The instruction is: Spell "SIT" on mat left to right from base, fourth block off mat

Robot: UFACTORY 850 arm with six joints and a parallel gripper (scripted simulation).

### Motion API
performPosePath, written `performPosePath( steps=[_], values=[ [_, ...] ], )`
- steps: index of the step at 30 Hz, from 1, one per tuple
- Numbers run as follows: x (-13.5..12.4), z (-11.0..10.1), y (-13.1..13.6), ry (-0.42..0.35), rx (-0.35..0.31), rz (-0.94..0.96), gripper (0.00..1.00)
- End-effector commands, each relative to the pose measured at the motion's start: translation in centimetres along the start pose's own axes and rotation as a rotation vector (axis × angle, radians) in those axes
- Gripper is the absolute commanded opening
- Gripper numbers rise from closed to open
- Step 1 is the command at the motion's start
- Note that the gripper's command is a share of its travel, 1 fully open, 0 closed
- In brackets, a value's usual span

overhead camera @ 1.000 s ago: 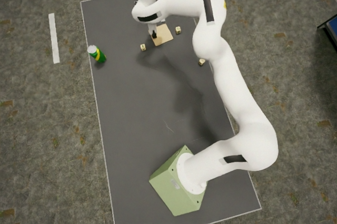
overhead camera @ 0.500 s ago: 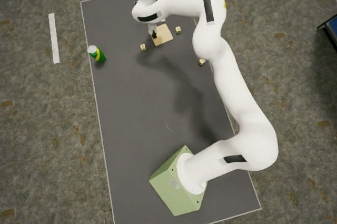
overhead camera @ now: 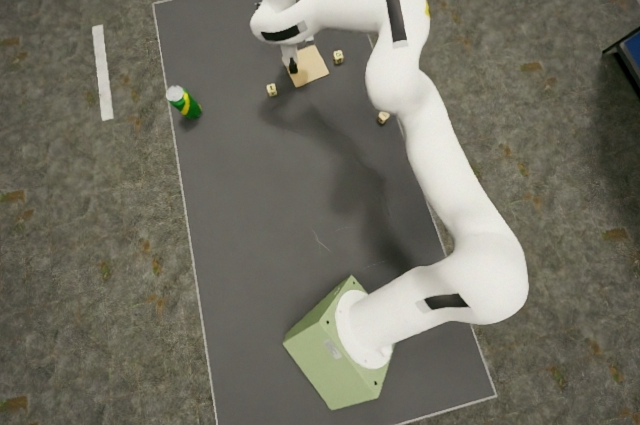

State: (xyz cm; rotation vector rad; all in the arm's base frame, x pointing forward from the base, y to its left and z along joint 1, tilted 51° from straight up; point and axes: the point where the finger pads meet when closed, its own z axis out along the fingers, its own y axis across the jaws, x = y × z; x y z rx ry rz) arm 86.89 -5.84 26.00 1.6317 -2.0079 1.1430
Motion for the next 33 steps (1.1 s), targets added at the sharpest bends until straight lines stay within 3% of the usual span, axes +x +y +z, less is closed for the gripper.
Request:
performPosePath(
  steps=[1, 18, 33],
  values=[
    [0.0, -0.1, -0.1, -0.001, 0.002, 0.001, 0.48],
    [0.0, -1.1, -0.1, -0.001, 0.002, 0.001, 0.48],
    [0.0, -8.4, -0.1, -0.001, 0.002, 0.001, 0.48]
  ],
)
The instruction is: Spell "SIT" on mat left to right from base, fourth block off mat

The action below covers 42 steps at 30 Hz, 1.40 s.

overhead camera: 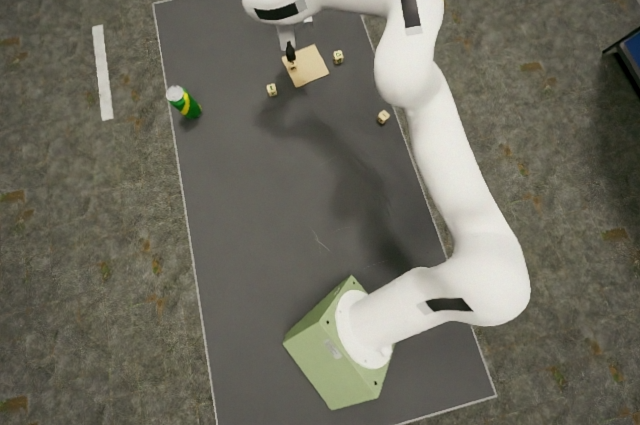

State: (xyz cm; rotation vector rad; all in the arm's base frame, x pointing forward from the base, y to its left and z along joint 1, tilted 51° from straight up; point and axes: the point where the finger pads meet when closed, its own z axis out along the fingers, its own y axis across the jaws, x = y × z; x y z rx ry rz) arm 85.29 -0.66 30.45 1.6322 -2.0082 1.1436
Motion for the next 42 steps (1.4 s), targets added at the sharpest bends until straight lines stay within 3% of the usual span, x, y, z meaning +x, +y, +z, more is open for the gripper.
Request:
performPosePath(
  steps=[1, 9, 10, 36, 42],
  values=[
    [0.0, -1.4, 0.0, 0.000, 0.001, 0.000, 0.48],
    [0.0, -2.1, 0.0, 0.000, 0.001, 0.000, 0.48],
    [0.0, -2.1, 0.0, 0.000, 0.001, 0.000, 1.00],
    [0.2, -2.1, 0.0, 0.000, 0.001, 0.012, 1.00],
    [1.5, -2.1, 0.1, 0.004, 0.003, 0.106, 1.00]
  ],
)
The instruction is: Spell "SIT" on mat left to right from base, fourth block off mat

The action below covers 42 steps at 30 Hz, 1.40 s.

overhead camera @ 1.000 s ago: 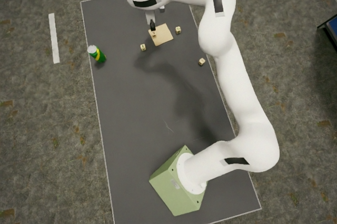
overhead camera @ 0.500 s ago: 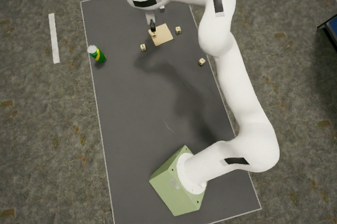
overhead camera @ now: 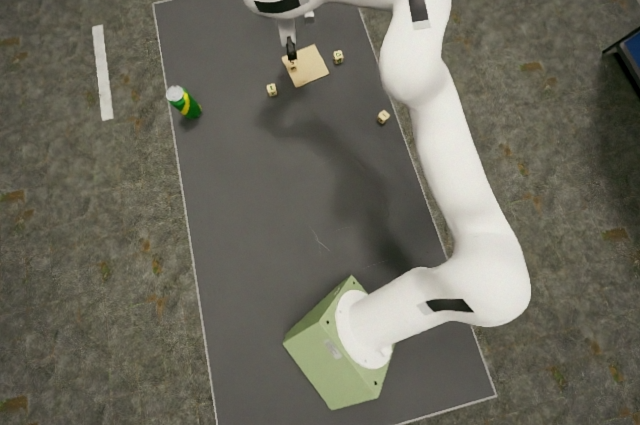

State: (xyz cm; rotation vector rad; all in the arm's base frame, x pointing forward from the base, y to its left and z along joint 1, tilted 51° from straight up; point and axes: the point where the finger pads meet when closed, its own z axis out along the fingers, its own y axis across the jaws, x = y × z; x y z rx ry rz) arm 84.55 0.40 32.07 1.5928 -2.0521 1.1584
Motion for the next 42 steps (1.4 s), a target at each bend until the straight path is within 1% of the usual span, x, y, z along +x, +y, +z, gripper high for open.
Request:
performPosePath(
  steps=[1, 9, 11, 13, 26, 28, 29, 42],
  values=[
    [1.3, -0.2, 0.0, 0.002, 0.005, 0.090, 1.00],
    [4.6, -0.2, 0.4, 0.008, 0.010, 0.326, 1.00],
    [4.6, -0.2, 0.4, 0.008, 0.010, 0.326, 1.00],
    [6.0, -0.2, 0.7, 0.010, 0.013, 0.426, 1.00],
    [10.7, -0.1, 2.4, 0.013, 0.021, 0.766, 1.00],
    [10.7, -0.1, 2.4, 0.013, 0.021, 0.766, 1.00],
    [11.6, -0.1, 2.9, 0.013, 0.022, 0.838, 1.00],
    [16.1, -0.1, 5.8, 0.010, 0.028, 1.182, 1.00]
  ],
)
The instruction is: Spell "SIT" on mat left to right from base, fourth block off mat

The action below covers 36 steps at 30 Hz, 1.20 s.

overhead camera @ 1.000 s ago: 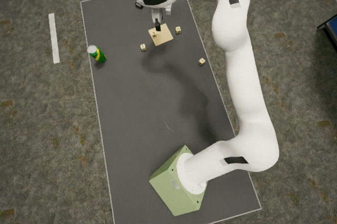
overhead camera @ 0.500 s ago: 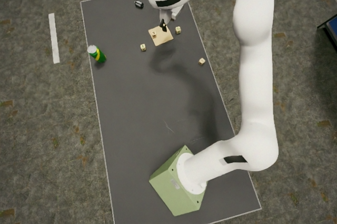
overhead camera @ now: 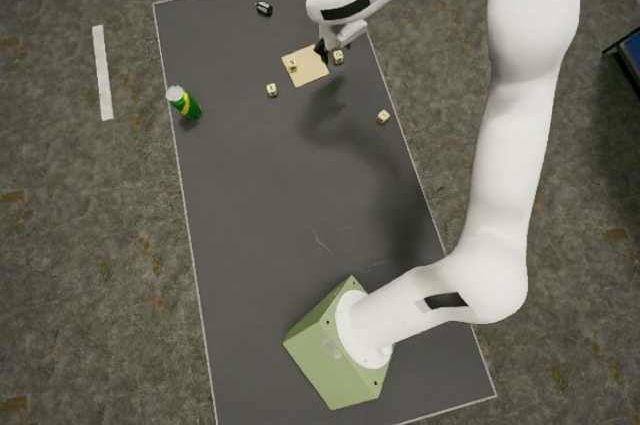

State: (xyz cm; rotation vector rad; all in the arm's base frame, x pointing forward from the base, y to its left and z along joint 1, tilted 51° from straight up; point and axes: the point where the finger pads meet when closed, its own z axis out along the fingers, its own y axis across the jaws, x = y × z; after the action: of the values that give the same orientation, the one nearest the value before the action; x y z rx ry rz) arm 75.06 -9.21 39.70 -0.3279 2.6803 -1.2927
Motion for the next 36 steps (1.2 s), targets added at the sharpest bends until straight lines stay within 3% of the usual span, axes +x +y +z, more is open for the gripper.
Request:
performPosePath(
  steps=[1, 20, 36],
  values=[
    [1.9, -0.1, -0.9, -0.016, 0.009, 0.139, 1.00],
    [9.0, 0.2, -2.9, -0.018, 0.002, 0.584, 1.00],
    [17.0, 0.6, -3.5, -0.013, -0.010, 1.027, 1.00]
  ],
)
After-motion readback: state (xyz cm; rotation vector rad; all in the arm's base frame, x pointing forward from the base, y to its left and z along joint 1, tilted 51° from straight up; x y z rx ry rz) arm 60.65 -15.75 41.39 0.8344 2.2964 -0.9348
